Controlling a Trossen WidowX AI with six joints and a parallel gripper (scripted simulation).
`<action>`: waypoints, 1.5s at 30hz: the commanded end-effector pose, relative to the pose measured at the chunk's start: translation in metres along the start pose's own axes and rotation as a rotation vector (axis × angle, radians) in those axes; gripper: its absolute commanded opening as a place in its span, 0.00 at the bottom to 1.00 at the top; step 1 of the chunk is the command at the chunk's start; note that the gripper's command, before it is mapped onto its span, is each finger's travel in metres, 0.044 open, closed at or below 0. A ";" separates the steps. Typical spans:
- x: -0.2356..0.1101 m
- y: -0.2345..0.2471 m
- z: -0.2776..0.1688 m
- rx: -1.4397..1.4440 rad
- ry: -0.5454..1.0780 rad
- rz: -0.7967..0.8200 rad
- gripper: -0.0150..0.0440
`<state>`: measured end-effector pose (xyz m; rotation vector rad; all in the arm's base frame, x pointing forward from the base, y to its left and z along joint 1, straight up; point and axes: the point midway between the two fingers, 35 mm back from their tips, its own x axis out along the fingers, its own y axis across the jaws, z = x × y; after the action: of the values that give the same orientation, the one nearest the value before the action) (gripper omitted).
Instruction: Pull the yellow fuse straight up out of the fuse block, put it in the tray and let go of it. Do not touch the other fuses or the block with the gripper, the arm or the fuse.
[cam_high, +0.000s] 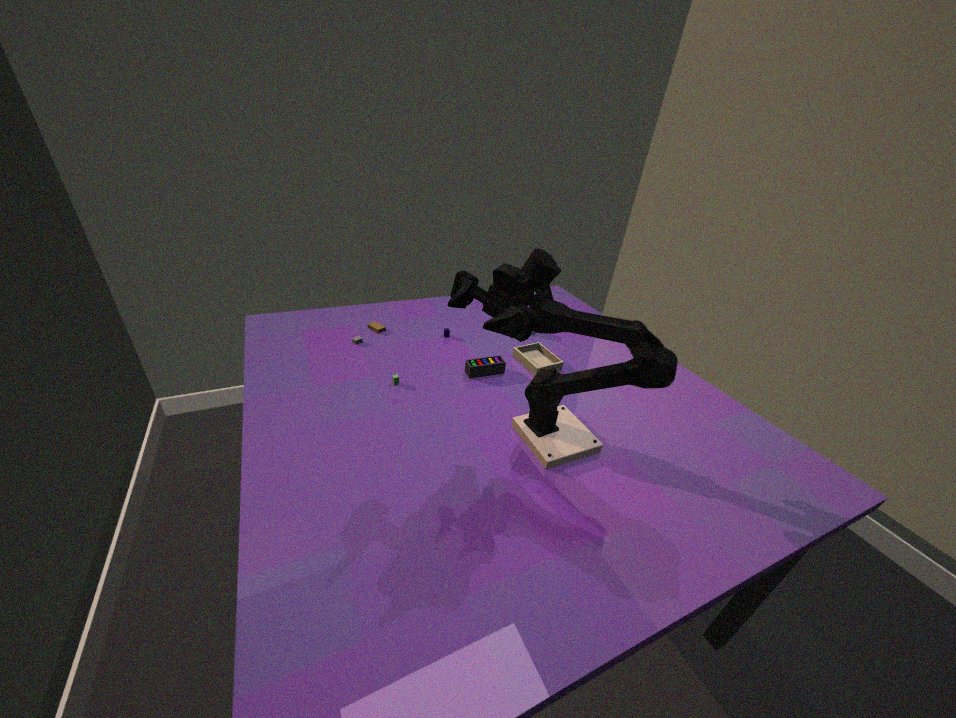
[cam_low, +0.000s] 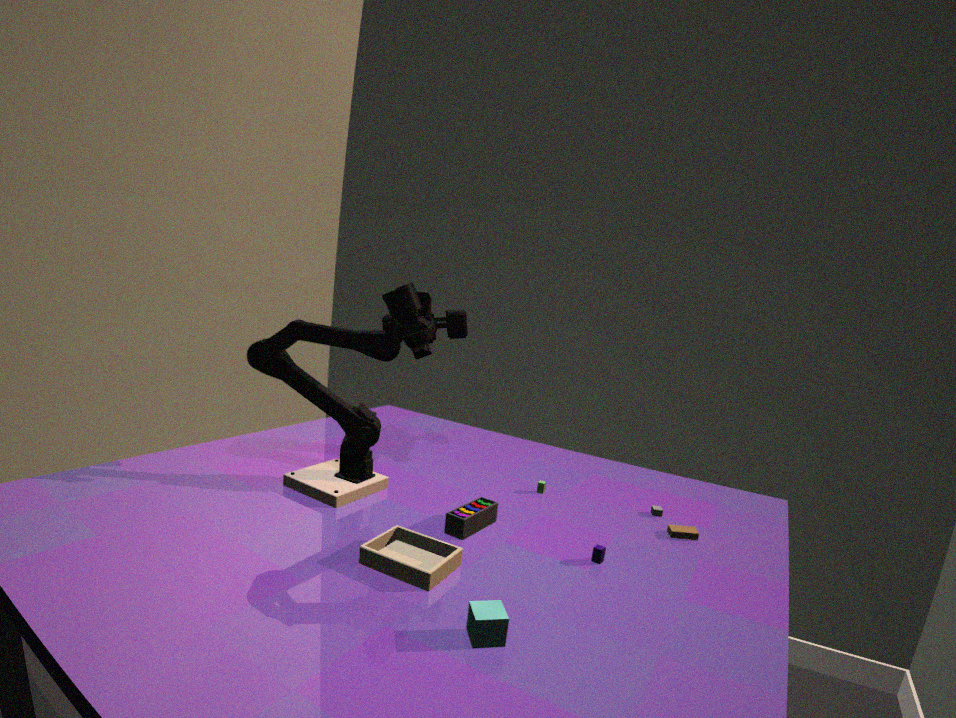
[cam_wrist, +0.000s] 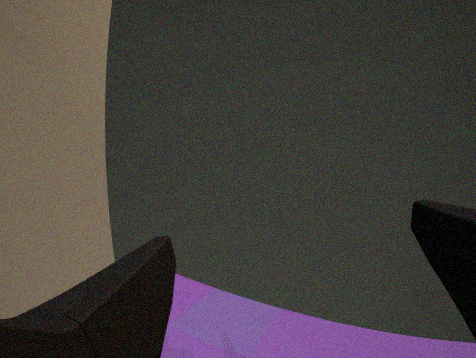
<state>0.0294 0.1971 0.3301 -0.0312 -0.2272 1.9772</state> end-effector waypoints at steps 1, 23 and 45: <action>0.000 -0.003 0.000 0.008 0.000 -0.010 0.89; -0.178 -0.208 -0.148 0.925 0.382 -1.240 0.37; -0.326 -0.105 -0.236 1.636 1.097 -1.649 0.37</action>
<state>0.2931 -0.0172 0.0927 0.1304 1.4973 -0.0716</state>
